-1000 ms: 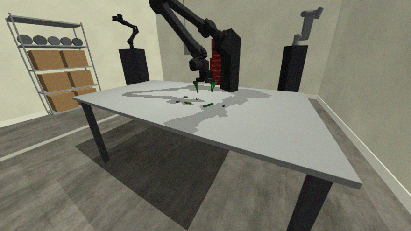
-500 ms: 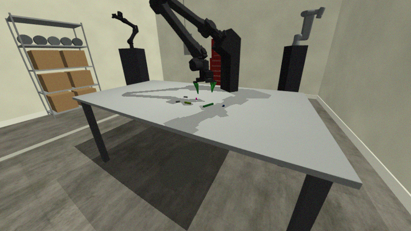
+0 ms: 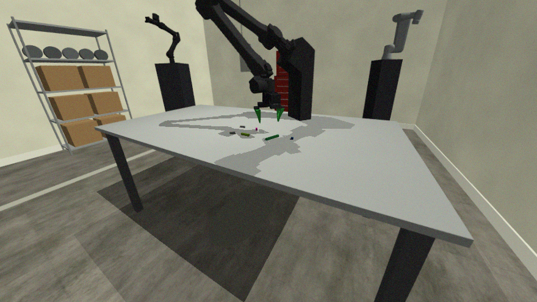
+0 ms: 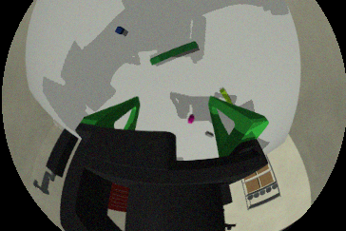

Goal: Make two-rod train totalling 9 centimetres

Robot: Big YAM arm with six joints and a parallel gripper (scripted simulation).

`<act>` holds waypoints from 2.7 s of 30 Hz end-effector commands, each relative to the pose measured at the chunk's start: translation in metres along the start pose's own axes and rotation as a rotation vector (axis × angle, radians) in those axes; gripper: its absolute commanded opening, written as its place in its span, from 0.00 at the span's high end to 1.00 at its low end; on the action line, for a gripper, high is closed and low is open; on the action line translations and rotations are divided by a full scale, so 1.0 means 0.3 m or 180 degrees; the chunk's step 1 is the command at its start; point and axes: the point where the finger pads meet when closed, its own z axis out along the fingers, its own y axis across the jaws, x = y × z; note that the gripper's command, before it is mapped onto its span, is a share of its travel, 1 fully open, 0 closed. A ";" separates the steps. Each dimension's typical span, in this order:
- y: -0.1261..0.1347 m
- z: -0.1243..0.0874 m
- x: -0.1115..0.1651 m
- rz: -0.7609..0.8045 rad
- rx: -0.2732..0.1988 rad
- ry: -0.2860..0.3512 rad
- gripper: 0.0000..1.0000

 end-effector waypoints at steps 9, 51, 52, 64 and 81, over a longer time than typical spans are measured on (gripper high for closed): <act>0.030 -0.017 -0.071 0.0098 0.0037 -0.0086 0.00; 0.084 -0.031 -0.075 -0.0012 -0.0030 -0.0105 0.00; 0.084 -0.031 -0.075 -0.0012 -0.0030 -0.0105 0.00; 0.084 -0.031 -0.075 -0.0012 -0.0030 -0.0105 0.00; 0.084 -0.031 -0.075 -0.0012 -0.0030 -0.0105 0.00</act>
